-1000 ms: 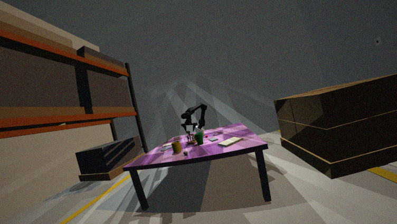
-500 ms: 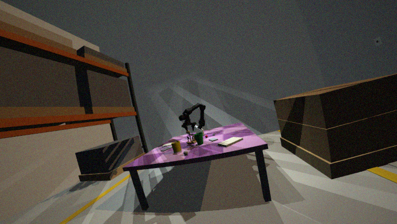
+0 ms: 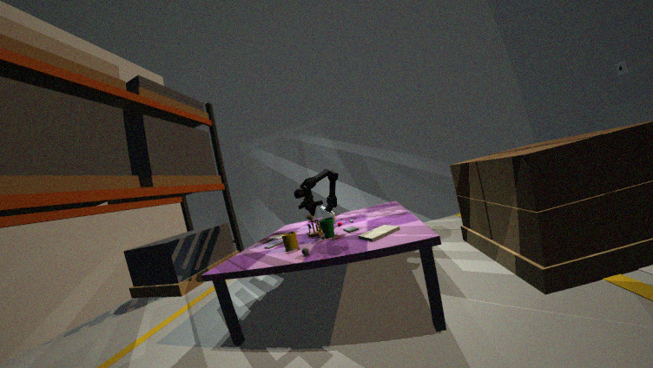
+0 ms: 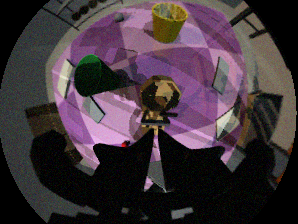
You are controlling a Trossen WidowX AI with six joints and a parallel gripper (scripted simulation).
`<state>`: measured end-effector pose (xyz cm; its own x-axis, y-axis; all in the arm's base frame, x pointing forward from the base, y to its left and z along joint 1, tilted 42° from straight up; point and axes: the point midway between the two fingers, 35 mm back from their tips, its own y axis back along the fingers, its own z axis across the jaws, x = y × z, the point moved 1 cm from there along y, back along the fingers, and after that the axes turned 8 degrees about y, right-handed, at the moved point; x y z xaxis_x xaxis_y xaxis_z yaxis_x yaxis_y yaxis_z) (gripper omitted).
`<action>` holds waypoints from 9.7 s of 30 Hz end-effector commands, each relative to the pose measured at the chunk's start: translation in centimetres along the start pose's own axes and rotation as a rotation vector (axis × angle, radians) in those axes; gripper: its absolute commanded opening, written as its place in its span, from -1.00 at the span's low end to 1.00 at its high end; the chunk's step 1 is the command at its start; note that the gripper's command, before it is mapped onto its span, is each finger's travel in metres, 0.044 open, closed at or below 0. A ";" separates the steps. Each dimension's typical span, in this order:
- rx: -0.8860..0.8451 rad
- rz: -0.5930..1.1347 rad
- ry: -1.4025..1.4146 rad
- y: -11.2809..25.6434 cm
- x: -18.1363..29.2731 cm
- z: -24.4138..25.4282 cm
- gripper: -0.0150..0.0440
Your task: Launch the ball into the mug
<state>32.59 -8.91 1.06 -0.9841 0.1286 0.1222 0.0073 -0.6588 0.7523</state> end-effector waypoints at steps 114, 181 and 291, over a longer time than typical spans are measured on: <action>-0.001 -0.016 0.002 4.5 -6.6 -1.0 1.00; -0.004 -0.001 -0.004 -10.8 4.4 0.8 0.91; -0.001 0.012 -1.027 -10.6 5.2 -0.8 0.49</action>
<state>27.19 -1.74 -6.87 -0.3560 0.6932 0.6267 0.0186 -0.6652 0.7464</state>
